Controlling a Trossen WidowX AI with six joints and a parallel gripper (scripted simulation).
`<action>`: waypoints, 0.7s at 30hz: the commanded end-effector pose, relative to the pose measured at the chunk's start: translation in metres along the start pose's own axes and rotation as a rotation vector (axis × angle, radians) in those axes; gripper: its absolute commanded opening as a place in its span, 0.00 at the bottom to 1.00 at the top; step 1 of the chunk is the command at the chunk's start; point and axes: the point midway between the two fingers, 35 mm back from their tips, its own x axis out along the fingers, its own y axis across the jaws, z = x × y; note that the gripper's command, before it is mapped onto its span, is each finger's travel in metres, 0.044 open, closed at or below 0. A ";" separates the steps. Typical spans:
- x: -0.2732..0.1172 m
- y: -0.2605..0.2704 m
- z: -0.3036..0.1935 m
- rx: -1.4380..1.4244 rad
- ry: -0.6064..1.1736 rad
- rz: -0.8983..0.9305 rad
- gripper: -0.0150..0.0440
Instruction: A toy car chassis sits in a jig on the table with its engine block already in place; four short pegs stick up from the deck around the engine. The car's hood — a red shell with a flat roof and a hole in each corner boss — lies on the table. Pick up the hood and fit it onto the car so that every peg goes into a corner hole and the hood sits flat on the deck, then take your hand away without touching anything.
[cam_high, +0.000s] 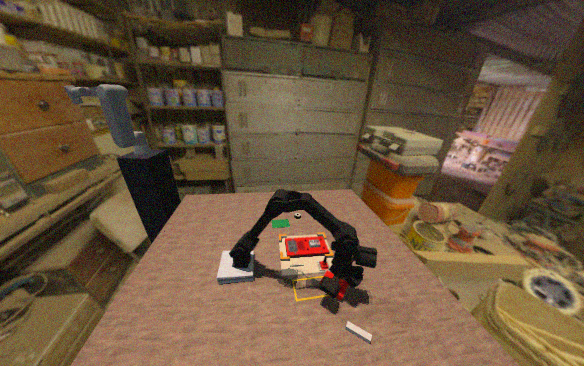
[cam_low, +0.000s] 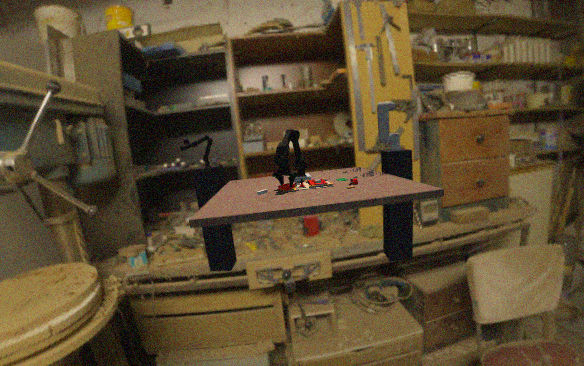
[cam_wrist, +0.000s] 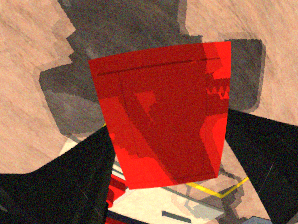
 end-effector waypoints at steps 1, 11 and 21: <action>-0.009 0.001 0.001 -0.002 -0.005 0.002 0.25; -0.036 0.001 0.001 -0.002 -0.005 0.002 0.25; -0.065 0.001 0.001 -0.002 -0.006 0.002 0.25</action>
